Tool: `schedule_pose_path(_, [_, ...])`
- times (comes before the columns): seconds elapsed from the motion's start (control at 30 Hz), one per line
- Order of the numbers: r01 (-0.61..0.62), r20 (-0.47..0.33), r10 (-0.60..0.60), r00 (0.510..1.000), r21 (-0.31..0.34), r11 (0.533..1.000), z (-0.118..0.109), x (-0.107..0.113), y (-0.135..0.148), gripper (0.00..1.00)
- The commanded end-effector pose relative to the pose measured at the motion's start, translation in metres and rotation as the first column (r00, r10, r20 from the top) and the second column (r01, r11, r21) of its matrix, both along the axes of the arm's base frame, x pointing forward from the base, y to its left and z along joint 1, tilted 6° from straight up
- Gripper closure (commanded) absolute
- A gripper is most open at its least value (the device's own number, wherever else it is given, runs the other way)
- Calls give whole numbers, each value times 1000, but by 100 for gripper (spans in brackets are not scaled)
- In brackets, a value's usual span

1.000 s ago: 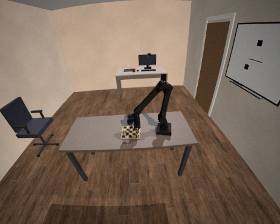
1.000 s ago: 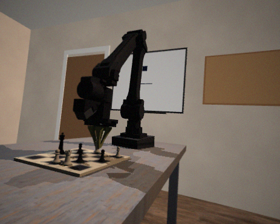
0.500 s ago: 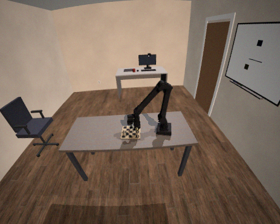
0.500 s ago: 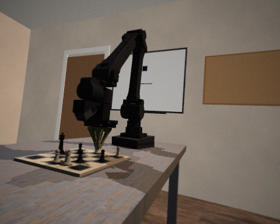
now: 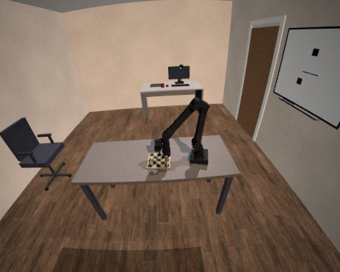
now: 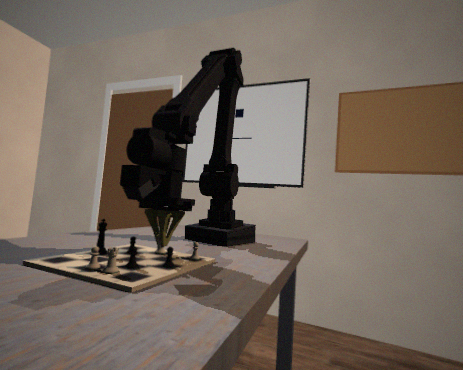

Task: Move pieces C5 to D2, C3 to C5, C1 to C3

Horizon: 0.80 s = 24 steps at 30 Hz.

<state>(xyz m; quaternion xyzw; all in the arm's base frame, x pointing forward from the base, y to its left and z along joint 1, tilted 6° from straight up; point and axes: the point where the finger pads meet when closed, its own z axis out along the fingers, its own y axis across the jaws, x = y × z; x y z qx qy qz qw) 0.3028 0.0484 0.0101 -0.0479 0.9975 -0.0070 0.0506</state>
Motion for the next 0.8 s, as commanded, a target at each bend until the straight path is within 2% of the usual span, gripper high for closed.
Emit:
schedule_pose_path(0.0, [-9,17,9,1000,4,1000,2,8,-1,100])
schedule_pose_path(0.63, [-9,17,9,1000,4,1000,2,8,-1,100])
schedule_pose_path(0.67, [-9,17,9,1000,4,1000,2,8,-1,94])
schedule_pose_path(0.73, [-9,17,9,1000,4,1000,2,8,-1,94])
schedule_pose_path(0.77, [-9,17,9,1000,4,1000,2,8,-1,87])
